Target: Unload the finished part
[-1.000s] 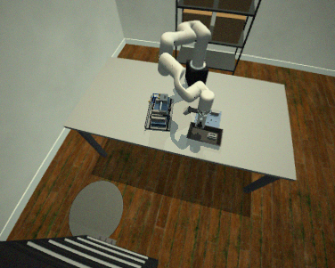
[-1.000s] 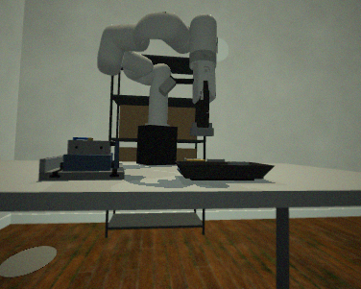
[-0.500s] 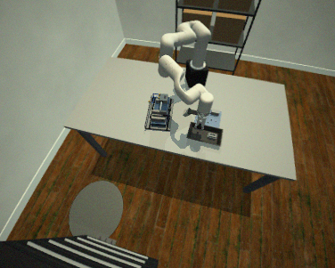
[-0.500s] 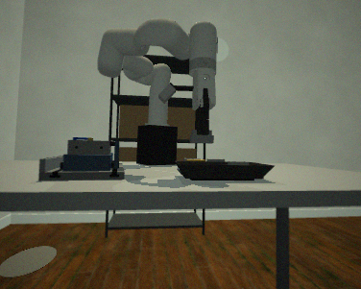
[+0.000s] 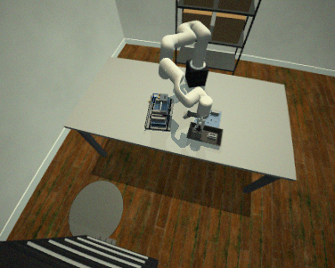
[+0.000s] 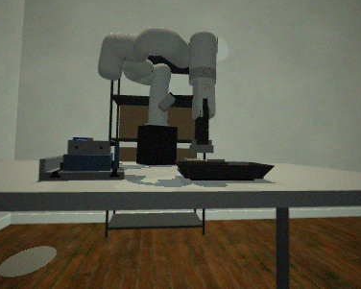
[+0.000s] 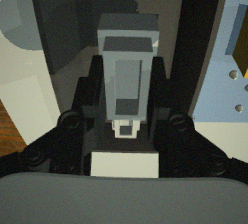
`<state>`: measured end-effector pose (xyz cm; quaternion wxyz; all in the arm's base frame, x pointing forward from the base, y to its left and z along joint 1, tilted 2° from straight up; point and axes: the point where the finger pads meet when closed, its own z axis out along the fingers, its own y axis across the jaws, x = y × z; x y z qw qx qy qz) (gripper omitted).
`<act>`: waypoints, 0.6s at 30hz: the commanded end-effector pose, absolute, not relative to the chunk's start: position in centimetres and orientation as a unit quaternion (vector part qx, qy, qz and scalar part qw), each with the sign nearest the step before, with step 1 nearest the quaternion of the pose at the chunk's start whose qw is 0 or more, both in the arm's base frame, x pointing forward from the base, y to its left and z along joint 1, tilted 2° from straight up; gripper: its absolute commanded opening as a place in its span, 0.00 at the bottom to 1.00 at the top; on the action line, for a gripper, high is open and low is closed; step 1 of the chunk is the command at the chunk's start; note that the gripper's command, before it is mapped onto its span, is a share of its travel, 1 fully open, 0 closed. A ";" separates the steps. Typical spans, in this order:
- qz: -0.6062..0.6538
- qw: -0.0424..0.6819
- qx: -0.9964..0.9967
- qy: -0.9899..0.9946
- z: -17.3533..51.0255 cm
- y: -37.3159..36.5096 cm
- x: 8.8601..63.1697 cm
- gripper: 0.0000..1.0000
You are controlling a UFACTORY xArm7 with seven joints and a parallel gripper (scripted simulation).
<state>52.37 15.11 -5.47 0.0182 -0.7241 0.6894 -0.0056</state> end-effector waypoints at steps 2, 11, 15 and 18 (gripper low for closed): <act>-0.006 0.020 -0.724 0.689 -6.3 15.2 52.6 0.00; -0.006 0.020 -0.724 0.689 -7.6 15.2 52.6 0.00; -0.006 0.020 -0.724 0.689 -8.2 15.2 52.6 0.00; -0.006 0.020 -0.724 0.689 -8.6 15.2 52.7 0.00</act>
